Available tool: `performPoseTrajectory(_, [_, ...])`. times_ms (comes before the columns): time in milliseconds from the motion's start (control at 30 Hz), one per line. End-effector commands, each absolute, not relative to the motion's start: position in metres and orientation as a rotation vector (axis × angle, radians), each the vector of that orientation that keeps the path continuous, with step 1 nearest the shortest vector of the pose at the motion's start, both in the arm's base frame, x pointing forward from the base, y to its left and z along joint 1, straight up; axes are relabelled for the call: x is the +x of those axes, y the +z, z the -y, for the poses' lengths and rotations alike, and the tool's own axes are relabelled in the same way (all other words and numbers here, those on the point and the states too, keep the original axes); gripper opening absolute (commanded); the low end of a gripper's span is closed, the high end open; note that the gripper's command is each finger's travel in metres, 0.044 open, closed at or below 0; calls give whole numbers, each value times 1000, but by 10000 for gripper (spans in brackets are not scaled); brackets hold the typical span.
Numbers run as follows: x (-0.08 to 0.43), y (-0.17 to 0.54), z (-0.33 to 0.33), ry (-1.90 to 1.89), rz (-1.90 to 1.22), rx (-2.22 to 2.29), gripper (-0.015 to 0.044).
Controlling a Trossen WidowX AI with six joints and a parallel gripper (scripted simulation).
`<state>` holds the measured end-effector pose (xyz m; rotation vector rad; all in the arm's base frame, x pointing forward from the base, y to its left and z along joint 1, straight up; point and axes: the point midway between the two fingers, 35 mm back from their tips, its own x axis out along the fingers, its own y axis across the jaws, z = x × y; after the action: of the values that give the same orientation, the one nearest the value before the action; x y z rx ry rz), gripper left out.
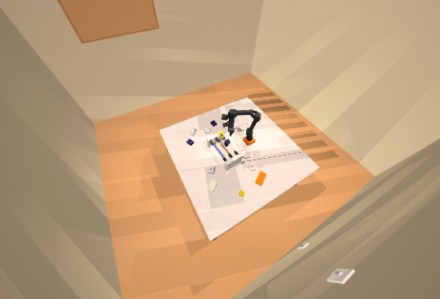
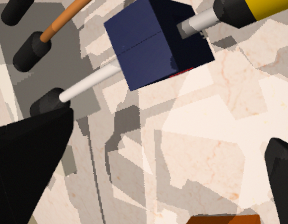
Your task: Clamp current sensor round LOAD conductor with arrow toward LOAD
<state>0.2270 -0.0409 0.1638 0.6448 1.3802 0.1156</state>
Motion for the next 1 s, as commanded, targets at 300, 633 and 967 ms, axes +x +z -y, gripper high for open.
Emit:
performPoseTrajectory(300, [196, 168, 77, 551, -615, -37, 440])
performPoseTrajectory(633, [195, 168, 79, 556, -560, -121, 440])
performPoseTrajectory(967, [197, 166, 77, 558, -638, -37, 440])
